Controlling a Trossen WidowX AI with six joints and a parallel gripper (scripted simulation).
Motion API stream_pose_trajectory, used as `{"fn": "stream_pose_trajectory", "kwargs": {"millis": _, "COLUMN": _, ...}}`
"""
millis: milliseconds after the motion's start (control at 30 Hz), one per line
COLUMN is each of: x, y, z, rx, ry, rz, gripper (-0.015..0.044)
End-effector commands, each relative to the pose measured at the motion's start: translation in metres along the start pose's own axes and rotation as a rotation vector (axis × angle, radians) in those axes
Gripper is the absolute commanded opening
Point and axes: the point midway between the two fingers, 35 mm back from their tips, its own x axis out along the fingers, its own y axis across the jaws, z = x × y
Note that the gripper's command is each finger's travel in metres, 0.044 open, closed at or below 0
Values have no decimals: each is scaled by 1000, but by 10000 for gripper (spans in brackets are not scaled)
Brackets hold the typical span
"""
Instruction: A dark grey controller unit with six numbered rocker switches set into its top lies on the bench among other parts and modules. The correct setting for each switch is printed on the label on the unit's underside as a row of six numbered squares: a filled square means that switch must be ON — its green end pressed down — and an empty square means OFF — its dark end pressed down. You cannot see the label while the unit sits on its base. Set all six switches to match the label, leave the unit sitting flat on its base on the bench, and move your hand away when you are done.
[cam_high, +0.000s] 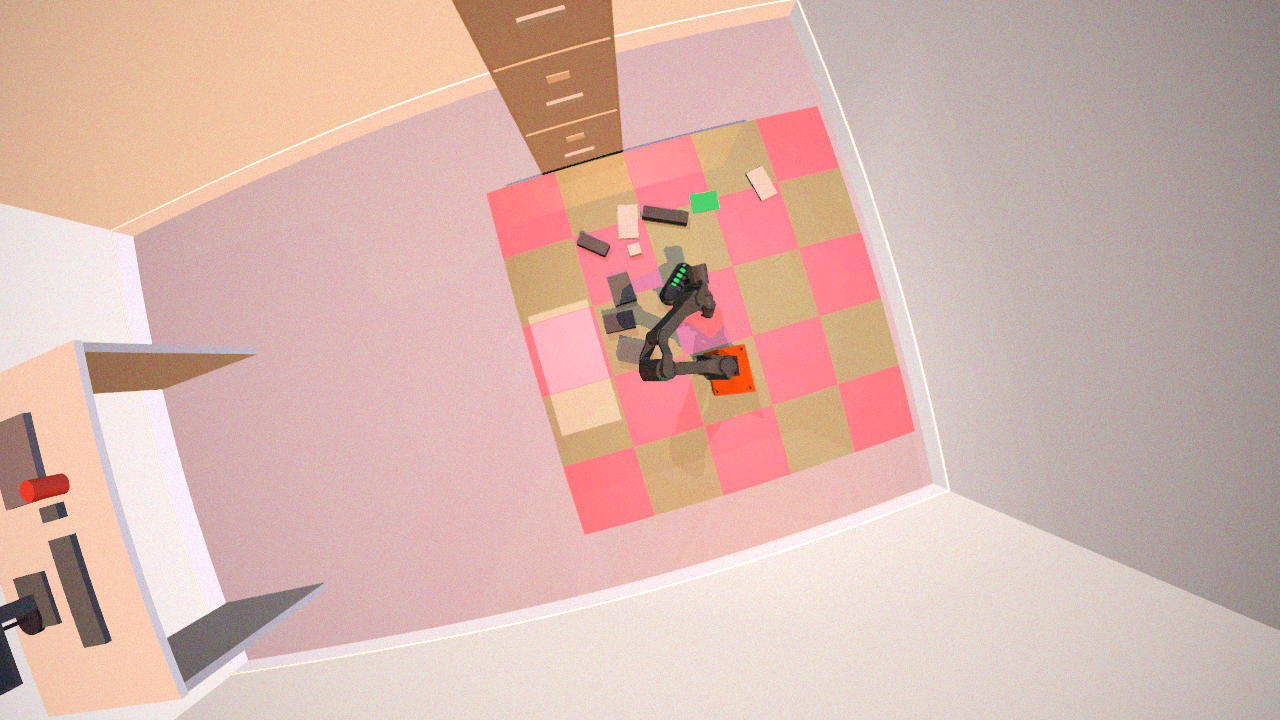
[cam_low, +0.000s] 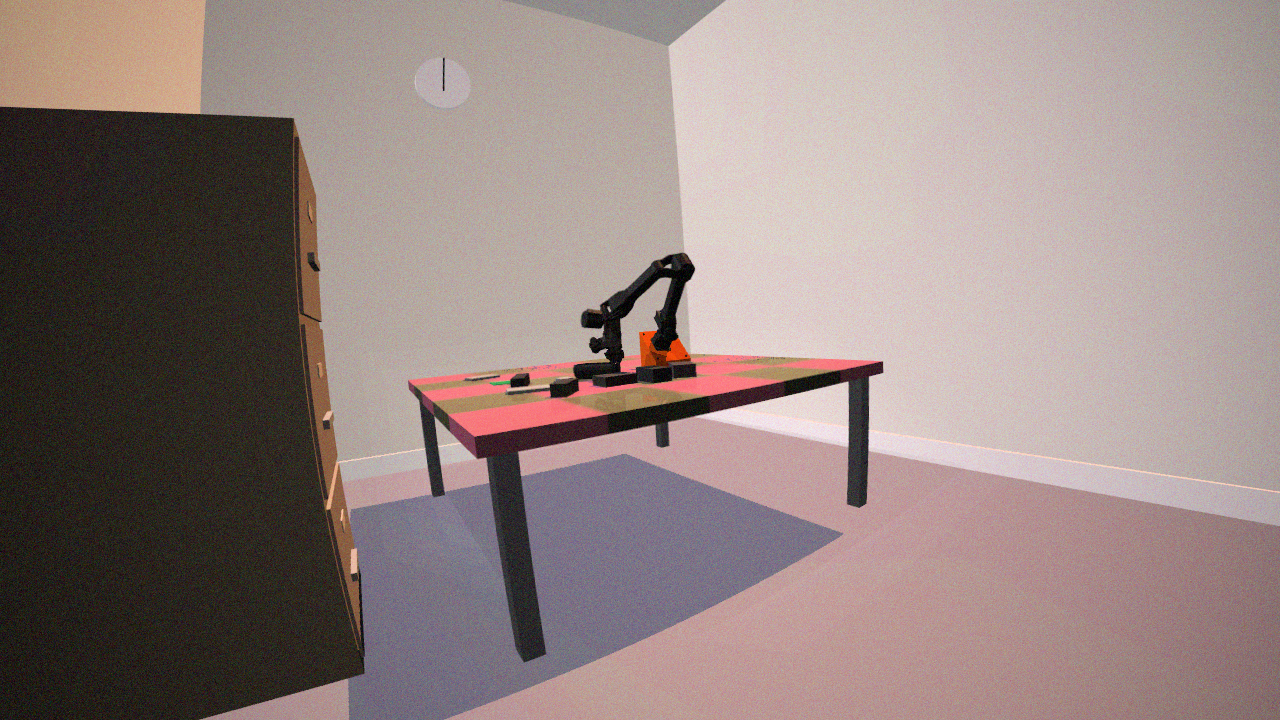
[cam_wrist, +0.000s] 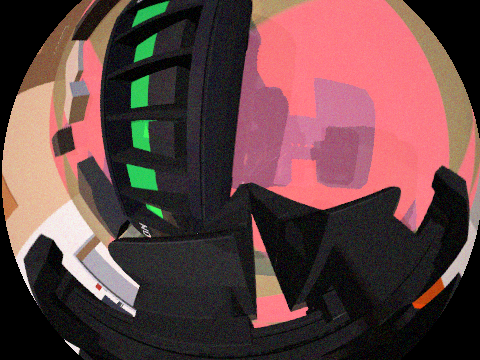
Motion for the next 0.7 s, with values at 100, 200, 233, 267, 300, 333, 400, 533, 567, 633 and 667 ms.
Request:
{"fn": "stream_pose_trajectory", "kwargs": {"millis": 100, "x": 3, "y": 12, "z": 4, "rx": -31, "ry": 3, "rz": 12, "gripper": 0}}
{"fn": "stream_pose_trajectory", "kwargs": {"millis": 200, "x": 3, "y": 13, "z": 4, "rx": -31, "ry": 3, "rz": 12, "gripper": 0}}
{"fn": "stream_pose_trajectory", "kwargs": {"millis": 233, "x": 3, "y": 14, "z": 4, "rx": -31, "ry": 3, "rz": 12, "gripper": 0}}
{"fn": "stream_pose_trajectory", "kwargs": {"millis": 267, "x": 3, "y": 15, "z": 4, "rx": -31, "ry": 3, "rz": 12, "gripper": 0}}
{"fn": "stream_pose_trajectory", "kwargs": {"millis": 300, "x": 4, "y": 16, "z": 5, "rx": -31, "ry": 3, "rz": 12, "gripper": 0}}
{"fn": "stream_pose_trajectory", "kwargs": {"millis": 333, "x": 4, "y": 17, "z": 5, "rx": -31, "ry": 3, "rz": 12, "gripper": 0}}
{"fn": "stream_pose_trajectory", "kwargs": {"millis": 400, "x": 4, "y": 18, "z": 5, "rx": -31, "ry": 3, "rz": 12, "gripper": 0}}
{"fn": "stream_pose_trajectory", "kwargs": {"millis": 533, "x": 5, "y": 22, "z": 6, "rx": -31, "ry": 3, "rz": 12, "gripper": 0}}
{"fn": "stream_pose_trajectory", "kwargs": {"millis": 567, "x": 6, "y": 23, "z": 7, "rx": -31, "ry": 3, "rz": 12, "gripper": 0}}
{"fn": "stream_pose_trajectory", "kwargs": {"millis": 633, "x": 4, "y": 13, "z": 4, "rx": -11, "ry": 3, "rz": 1, "gripper": 0}}
{"fn": "stream_pose_trajectory", "kwargs": {"millis": 667, "x": -1, "y": 9, "z": 5, "rx": -12, "ry": 0, "rz": -3, "gripper": 0}}
